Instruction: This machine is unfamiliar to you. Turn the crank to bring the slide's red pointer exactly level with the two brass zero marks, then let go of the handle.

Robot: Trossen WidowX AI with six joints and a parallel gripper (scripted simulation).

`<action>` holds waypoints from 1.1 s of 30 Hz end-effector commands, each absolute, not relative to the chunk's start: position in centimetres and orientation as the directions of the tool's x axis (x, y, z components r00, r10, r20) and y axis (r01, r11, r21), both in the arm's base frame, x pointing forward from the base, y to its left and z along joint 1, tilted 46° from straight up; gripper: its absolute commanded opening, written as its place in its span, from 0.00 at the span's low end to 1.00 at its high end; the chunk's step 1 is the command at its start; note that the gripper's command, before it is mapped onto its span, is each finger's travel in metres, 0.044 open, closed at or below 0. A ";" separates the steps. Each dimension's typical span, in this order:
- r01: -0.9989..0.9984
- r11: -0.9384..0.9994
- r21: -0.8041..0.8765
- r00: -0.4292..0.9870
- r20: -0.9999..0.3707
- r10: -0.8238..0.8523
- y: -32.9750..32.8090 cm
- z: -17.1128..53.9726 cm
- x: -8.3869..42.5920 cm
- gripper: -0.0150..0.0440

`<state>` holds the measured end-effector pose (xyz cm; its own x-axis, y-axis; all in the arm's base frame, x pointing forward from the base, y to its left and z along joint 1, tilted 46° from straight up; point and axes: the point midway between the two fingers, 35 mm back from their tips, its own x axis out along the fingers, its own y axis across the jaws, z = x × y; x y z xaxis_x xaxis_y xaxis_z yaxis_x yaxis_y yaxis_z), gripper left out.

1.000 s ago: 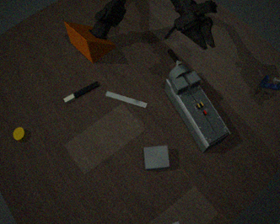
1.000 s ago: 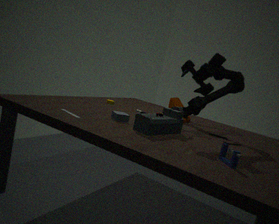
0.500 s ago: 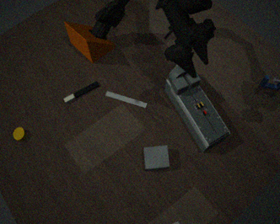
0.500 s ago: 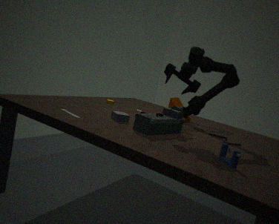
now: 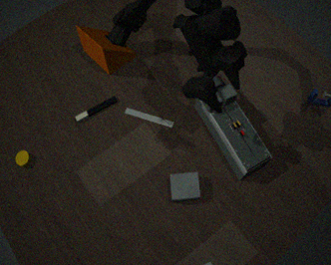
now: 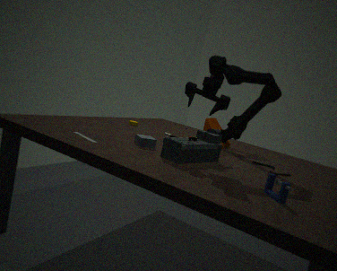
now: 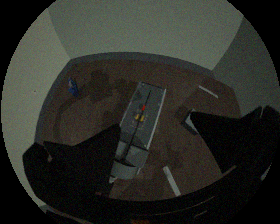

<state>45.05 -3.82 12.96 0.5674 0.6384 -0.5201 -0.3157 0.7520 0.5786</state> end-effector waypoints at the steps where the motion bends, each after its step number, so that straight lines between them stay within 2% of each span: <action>1: -0.315 0.742 0.592 0.554 -0.519 0.651 -2.1 11.4 44.7 1.00; 24: -0.316 0.741 0.593 0.555 -0.518 0.651 -0.4 9.8 44.3 1.00; 33: -0.320 0.740 0.591 0.555 -0.517 0.652 -3.3 12.7 44.9 1.00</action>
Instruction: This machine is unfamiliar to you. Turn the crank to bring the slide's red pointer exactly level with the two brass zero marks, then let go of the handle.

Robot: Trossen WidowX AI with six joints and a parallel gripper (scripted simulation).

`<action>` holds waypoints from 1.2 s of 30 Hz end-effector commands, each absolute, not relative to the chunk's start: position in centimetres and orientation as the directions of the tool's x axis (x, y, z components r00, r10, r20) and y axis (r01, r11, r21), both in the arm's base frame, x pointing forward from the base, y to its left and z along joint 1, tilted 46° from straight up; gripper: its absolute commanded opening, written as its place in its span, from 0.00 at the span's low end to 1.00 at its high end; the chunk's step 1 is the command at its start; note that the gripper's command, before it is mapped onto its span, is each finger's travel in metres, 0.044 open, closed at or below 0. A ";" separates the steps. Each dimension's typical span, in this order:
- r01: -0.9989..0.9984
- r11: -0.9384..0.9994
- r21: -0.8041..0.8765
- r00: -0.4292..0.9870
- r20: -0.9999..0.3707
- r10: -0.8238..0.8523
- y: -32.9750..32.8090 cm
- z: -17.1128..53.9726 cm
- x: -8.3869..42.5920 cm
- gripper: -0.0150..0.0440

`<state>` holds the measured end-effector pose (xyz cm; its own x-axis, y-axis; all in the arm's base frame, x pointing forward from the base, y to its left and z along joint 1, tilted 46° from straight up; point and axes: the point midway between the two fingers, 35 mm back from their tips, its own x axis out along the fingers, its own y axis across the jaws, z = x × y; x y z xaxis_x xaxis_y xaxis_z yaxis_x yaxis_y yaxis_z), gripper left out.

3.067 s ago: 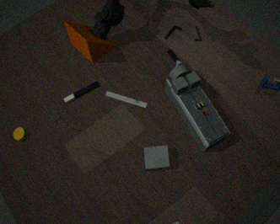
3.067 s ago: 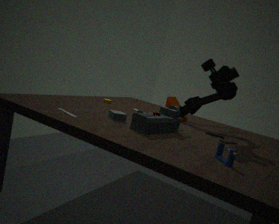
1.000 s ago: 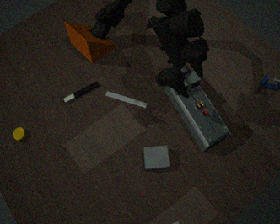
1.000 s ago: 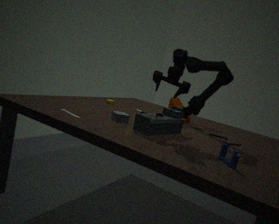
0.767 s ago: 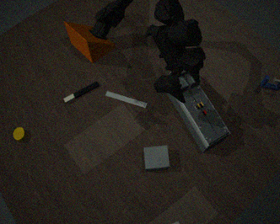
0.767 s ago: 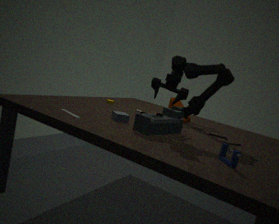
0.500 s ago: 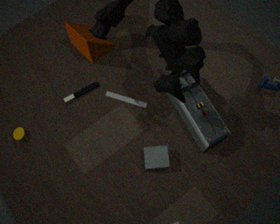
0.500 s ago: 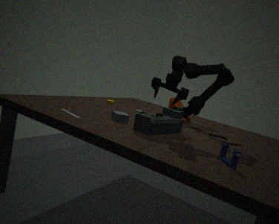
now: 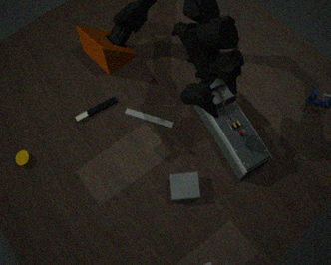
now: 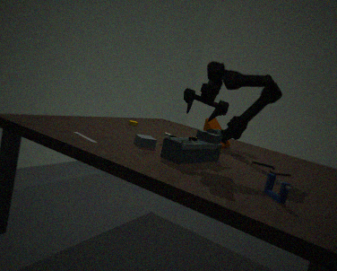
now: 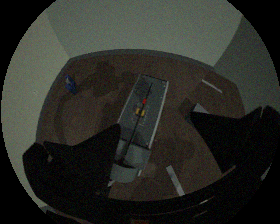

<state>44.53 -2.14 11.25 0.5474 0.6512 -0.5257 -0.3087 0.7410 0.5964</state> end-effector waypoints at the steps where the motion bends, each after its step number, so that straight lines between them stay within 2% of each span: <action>1: -0.321 0.740 0.591 0.554 -0.516 0.653 -3.6 13.1 44.9 1.00; 36: 0.159 0.712 0.684 0.614 -0.633 0.471 -0.7 18.7 31.8 1.00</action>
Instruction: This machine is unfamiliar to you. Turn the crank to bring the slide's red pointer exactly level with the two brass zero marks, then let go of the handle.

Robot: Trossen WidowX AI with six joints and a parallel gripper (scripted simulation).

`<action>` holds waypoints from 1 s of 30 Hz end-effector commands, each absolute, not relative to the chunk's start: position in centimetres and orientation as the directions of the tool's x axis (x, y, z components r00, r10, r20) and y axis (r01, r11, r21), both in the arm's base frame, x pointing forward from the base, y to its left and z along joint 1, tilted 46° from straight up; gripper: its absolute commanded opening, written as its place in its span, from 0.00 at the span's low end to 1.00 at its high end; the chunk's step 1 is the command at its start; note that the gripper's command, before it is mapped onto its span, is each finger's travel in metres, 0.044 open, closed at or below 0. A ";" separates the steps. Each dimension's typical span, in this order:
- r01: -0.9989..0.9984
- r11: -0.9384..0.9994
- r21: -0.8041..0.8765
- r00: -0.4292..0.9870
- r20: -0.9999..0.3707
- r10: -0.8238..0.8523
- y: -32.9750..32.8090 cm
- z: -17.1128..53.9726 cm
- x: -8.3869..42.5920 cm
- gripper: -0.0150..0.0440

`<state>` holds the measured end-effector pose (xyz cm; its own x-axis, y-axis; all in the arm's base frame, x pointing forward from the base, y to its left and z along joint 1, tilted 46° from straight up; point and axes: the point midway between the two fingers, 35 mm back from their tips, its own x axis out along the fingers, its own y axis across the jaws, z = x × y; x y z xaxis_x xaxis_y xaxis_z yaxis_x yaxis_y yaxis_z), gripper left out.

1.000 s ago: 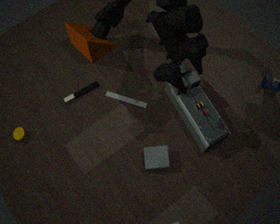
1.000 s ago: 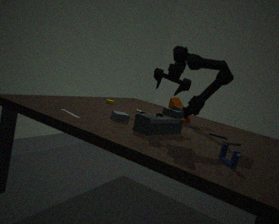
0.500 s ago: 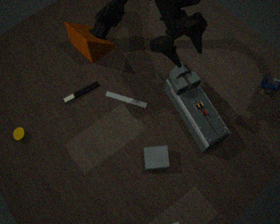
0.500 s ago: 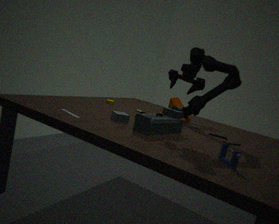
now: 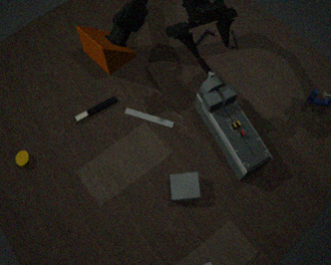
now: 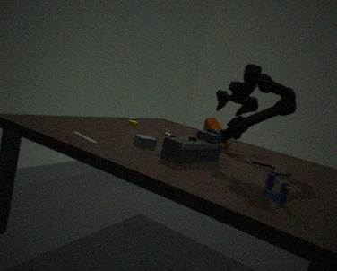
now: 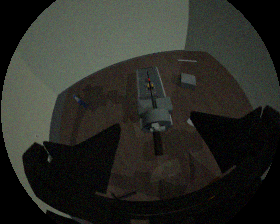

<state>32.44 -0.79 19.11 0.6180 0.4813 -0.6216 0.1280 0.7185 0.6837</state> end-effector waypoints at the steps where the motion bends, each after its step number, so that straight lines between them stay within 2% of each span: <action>1: 0.159 0.712 0.684 0.614 -0.633 0.471 -0.7 18.7 31.8 1.00; 30: 0.158 0.713 0.683 0.613 -0.634 0.471 3.6 14.4 31.3 1.00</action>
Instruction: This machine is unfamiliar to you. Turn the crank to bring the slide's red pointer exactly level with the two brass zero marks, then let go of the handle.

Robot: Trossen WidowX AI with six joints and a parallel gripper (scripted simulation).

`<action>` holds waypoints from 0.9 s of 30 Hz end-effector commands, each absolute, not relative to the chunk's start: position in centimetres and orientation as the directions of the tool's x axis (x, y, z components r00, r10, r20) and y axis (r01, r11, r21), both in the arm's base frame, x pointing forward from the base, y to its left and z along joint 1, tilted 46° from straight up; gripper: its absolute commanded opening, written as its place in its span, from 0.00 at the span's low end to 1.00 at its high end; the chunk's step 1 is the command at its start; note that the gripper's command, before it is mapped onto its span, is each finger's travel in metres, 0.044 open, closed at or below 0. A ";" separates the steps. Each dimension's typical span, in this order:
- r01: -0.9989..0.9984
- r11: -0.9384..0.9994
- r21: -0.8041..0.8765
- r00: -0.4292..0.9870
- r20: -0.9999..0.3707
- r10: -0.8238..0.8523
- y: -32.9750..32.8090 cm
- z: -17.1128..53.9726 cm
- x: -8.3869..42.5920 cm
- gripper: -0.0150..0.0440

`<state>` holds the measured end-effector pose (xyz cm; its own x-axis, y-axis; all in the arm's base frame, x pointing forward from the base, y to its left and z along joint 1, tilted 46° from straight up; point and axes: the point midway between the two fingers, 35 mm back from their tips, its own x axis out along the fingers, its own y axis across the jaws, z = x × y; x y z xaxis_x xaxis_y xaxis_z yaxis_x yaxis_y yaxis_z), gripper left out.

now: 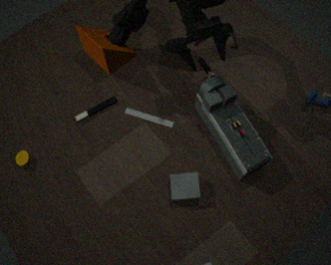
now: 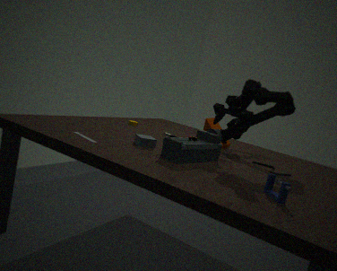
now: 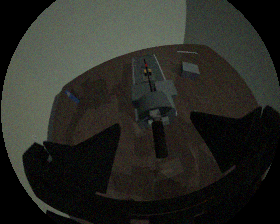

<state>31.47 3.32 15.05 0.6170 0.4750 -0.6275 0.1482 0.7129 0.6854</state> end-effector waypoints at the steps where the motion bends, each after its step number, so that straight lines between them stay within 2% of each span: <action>1: 0.158 0.713 0.683 0.613 -0.634 0.471 3.7 14.3 31.3 1.00; 27: 0.157 0.710 0.686 0.615 -0.630 0.473 6.4 11.7 30.7 1.00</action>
<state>30.89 6.34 12.15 0.6172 0.4780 -0.6249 0.1471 0.7102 0.6885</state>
